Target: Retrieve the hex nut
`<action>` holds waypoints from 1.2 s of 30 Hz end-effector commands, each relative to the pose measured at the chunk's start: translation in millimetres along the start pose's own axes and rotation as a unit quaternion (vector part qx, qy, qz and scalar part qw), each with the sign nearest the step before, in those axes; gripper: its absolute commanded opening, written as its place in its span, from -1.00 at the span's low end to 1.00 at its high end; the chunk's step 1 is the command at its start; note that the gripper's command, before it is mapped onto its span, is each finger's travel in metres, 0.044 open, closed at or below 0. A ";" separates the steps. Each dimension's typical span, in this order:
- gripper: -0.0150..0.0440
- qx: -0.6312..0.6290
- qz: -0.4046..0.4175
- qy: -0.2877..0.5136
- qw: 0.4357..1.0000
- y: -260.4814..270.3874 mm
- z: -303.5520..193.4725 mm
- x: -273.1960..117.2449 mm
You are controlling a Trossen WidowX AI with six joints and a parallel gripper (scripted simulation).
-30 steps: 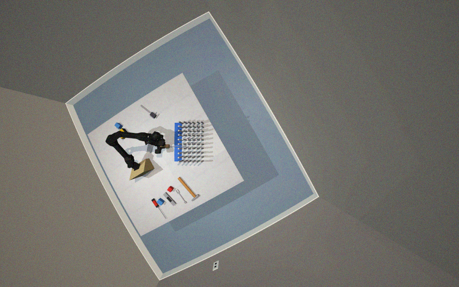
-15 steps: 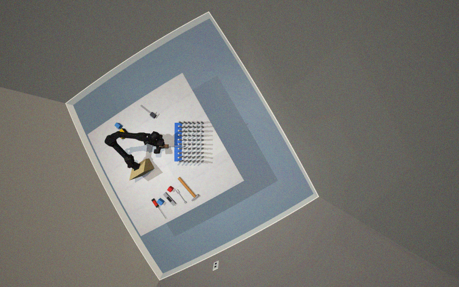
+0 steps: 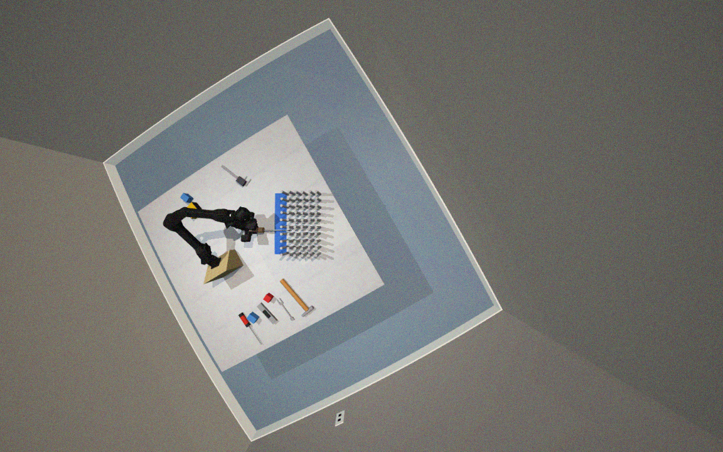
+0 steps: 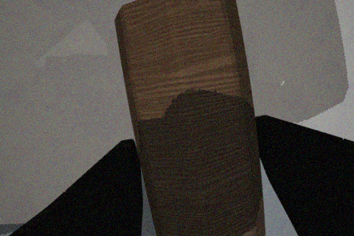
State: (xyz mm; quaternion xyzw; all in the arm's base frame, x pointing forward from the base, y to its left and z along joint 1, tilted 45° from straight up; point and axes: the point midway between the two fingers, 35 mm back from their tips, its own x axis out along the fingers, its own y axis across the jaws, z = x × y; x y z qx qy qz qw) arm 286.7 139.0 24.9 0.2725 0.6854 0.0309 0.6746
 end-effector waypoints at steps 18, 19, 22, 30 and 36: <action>-0.49 0.003 -0.001 -0.001 1.000 -0.8 -13.0 -3.9; -0.49 0.003 -0.001 -0.001 1.000 -0.8 -13.6 -4.1; -0.49 0.003 -0.001 -0.001 1.000 -0.9 -15.5 -4.6; -0.49 0.003 -0.001 0.000 1.000 -0.8 -20.3 -6.0; -0.49 0.003 -0.001 0.000 1.000 -0.8 -24.0 -7.0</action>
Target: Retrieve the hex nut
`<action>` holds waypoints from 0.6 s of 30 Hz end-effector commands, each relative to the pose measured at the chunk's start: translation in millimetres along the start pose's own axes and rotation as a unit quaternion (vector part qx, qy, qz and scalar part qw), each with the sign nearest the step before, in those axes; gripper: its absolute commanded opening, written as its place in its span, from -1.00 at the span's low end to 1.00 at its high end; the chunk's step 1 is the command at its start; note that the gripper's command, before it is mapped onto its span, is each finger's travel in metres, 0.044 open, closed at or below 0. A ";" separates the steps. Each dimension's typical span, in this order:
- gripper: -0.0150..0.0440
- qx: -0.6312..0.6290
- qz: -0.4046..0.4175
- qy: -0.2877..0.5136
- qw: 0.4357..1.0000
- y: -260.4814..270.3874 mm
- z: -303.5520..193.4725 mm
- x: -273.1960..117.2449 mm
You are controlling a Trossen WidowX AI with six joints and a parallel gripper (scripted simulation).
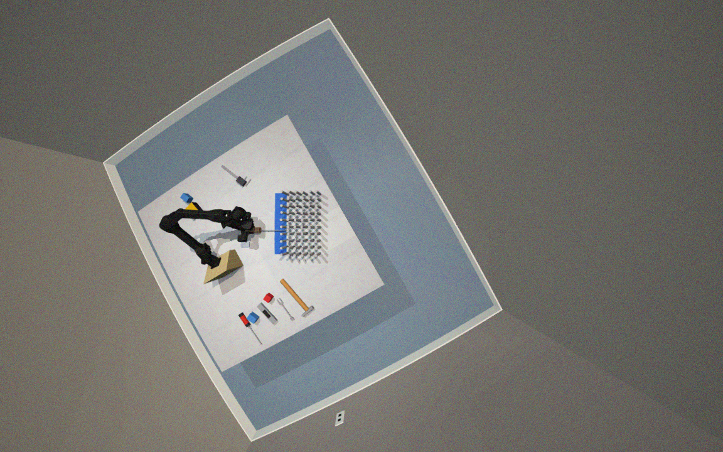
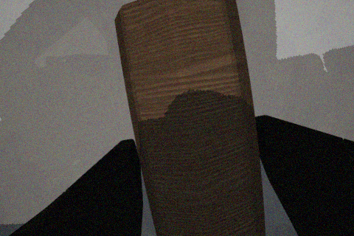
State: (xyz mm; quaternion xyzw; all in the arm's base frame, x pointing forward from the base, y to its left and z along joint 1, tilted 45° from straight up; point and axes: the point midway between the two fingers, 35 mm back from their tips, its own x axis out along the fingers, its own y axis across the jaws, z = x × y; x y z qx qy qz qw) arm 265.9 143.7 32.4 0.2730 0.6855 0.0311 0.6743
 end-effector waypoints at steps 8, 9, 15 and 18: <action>-0.49 0.003 -0.002 -0.001 1.000 -1.1 -7.0 -2.2; -0.49 0.003 -0.002 -0.001 1.000 -1.1 -7.6 -2.4; -0.49 0.003 -0.002 0.000 1.000 -1.3 -9.0 -3.6; -0.49 0.003 -0.002 -0.001 1.000 -1.6 -8.0 -5.3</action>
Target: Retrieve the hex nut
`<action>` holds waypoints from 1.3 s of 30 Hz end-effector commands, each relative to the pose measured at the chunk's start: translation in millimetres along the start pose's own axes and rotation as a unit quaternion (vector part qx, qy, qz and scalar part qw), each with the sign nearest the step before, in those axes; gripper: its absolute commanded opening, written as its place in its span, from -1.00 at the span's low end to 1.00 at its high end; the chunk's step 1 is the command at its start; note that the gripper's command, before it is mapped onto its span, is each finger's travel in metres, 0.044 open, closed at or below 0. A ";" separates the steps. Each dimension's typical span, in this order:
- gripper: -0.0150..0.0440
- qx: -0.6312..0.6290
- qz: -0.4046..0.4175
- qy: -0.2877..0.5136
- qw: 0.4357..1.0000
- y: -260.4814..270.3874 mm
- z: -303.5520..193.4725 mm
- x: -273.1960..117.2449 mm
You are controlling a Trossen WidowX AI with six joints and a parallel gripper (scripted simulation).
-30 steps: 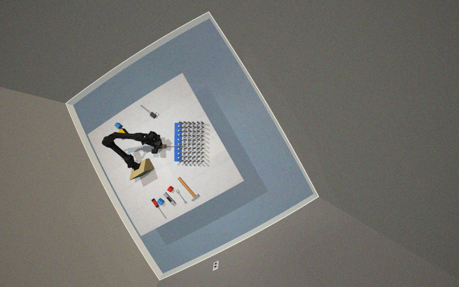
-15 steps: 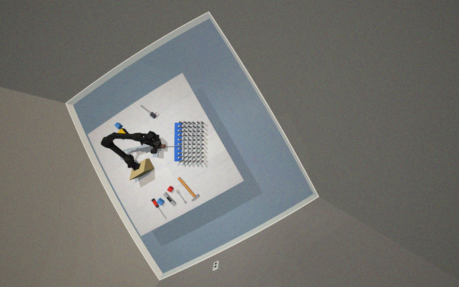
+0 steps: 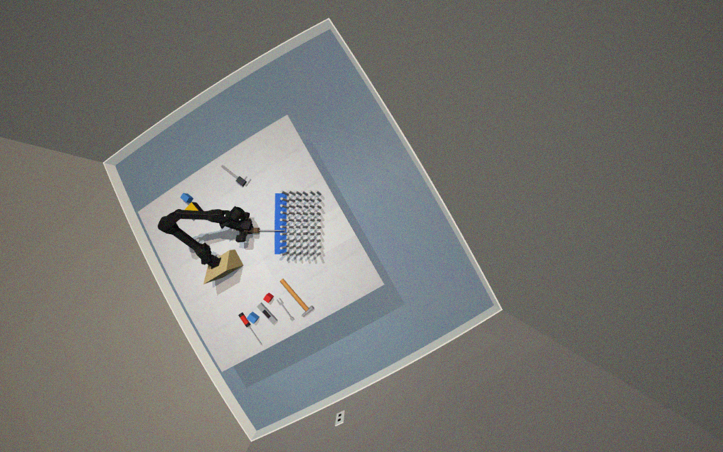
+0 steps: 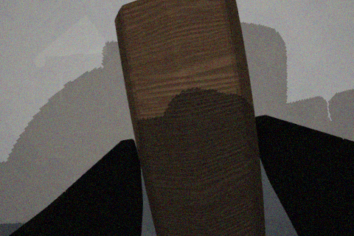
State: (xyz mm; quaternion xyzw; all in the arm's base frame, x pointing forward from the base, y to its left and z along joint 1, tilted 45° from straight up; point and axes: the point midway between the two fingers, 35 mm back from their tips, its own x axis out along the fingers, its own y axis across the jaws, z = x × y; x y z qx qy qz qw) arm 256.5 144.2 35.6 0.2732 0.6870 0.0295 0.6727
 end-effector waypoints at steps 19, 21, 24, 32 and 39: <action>-0.49 -0.001 0.000 -0.003 1.000 -1.8 5.0 -16.9; -0.49 -0.001 0.000 -0.003 1.000 -2.3 0.7 -19.7; -0.49 -0.001 0.000 -0.003 1.000 -3.4 -8.3 -24.9; -0.49 0.002 -0.001 -0.002 1.000 -8.2 -30.0 -35.6; -0.49 0.001 -0.004 -0.003 1.000 -12.5 -15.5 -60.3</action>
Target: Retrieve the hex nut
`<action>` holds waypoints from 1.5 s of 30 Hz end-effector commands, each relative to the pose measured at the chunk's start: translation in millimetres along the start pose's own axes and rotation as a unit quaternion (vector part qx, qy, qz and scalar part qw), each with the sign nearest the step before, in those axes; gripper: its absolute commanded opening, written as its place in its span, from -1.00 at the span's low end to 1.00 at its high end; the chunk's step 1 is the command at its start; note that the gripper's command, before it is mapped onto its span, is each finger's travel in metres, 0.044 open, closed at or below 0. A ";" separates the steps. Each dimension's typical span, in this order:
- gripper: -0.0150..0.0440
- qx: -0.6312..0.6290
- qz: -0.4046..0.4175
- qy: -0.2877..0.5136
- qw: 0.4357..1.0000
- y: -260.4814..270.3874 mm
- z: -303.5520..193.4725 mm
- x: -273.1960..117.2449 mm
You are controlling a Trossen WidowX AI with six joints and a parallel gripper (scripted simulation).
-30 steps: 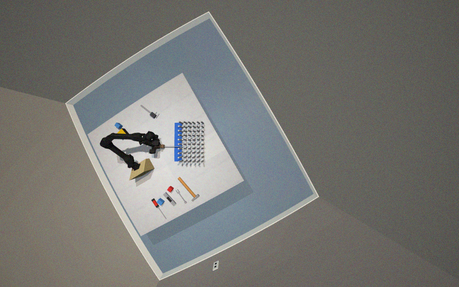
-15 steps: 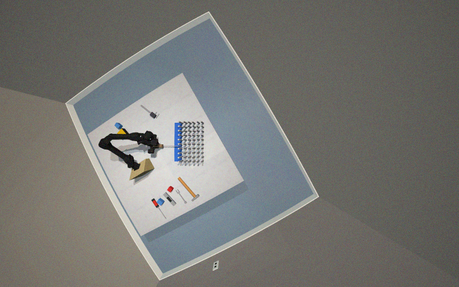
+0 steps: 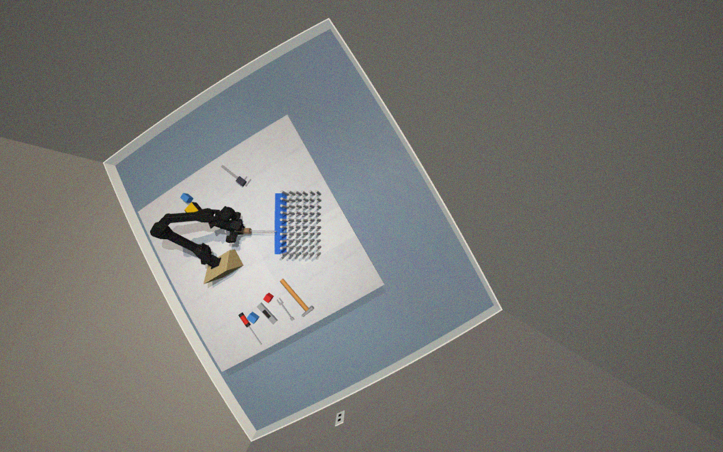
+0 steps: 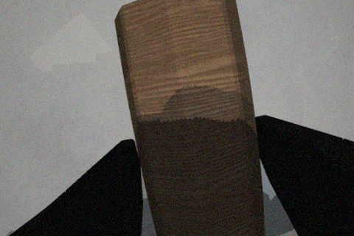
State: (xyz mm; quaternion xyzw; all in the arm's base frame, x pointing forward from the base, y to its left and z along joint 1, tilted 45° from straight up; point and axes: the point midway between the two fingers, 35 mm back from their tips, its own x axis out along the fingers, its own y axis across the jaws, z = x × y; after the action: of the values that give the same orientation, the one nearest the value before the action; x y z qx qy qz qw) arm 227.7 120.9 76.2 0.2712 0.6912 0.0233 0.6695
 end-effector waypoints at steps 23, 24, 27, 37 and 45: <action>-0.49 -0.061 0.015 0.000 0.998 -14.5 30.3 -93.1; -0.49 -0.078 0.020 0.001 0.997 -11.9 30.0 -94.0; -0.49 -0.128 0.032 0.004 0.991 -4.4 29.2 -96.7; -0.49 -0.292 0.075 0.006 0.953 20.5 25.3 -106.2; -0.49 -0.417 0.110 -0.001 0.902 40.0 21.1 -114.5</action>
State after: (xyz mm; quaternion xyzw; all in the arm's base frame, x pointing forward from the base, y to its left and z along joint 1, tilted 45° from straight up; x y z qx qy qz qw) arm 254.6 97.4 188.7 0.0628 0.6018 0.3515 0.7143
